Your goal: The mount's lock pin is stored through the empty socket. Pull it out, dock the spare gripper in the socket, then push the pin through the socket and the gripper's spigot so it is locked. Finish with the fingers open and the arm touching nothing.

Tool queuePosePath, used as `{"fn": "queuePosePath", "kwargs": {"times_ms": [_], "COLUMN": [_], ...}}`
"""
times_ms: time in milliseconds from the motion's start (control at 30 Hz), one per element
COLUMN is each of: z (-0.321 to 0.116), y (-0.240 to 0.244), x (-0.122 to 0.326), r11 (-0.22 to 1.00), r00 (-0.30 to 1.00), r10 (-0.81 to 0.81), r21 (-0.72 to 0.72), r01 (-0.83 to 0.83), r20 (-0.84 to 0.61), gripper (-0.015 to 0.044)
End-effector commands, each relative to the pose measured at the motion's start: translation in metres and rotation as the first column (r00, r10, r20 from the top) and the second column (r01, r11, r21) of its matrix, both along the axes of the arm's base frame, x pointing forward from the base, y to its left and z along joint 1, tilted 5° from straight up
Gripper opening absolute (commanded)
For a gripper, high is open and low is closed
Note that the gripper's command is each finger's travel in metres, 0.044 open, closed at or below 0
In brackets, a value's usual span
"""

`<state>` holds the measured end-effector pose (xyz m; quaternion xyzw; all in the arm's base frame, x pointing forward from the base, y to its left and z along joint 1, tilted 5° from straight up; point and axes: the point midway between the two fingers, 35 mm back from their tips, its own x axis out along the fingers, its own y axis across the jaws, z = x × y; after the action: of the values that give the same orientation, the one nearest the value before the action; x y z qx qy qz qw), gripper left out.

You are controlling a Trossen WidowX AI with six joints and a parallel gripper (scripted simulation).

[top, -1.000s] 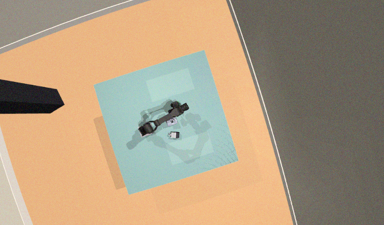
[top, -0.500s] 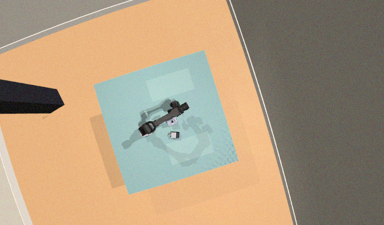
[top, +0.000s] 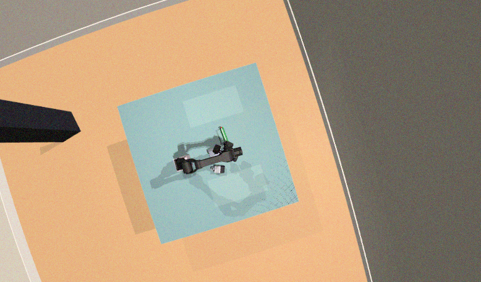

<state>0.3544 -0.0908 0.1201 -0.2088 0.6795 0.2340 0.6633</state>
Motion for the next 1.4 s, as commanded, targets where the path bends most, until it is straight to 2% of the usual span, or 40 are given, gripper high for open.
{"fn": "queuePosePath", "kwargs": {"times_ms": [0, 167, 267, 300, 633, 967, 1367], "z": [-0.01, -0.013, -0.014, -0.014, -0.015, -0.08, -0.096], "y": [-0.055, -0.094, -0.111, -0.113, -0.113, -0.12, -0.123], "x": [-0.046, -0.091, -0.118, -0.121, -0.12, -0.112, -0.109], "r11": [0.878, 0.599, 0.397, 0.376, 0.376, 0.383, 0.383], "r00": [0.866, 0.562, 0.341, 0.318, 0.318, 0.31, 0.31], "r10": [-0.479, -0.797, -0.909, -0.917, -0.917, -0.911, -0.91], "r21": [-0.058, -0.171, -0.252, -0.26, -0.26, -0.275, -0.276], "r01": [0.475, 0.782, 0.883, 0.889, 0.889, 0.882, 0.881], "r20": [-0.145, -0.221, -0.24, -0.24, -0.241, -0.273, -0.275], "gripper": [0.044, 0.044, 0.044, 0.044, 0.044, 0.044, 0.044]}}
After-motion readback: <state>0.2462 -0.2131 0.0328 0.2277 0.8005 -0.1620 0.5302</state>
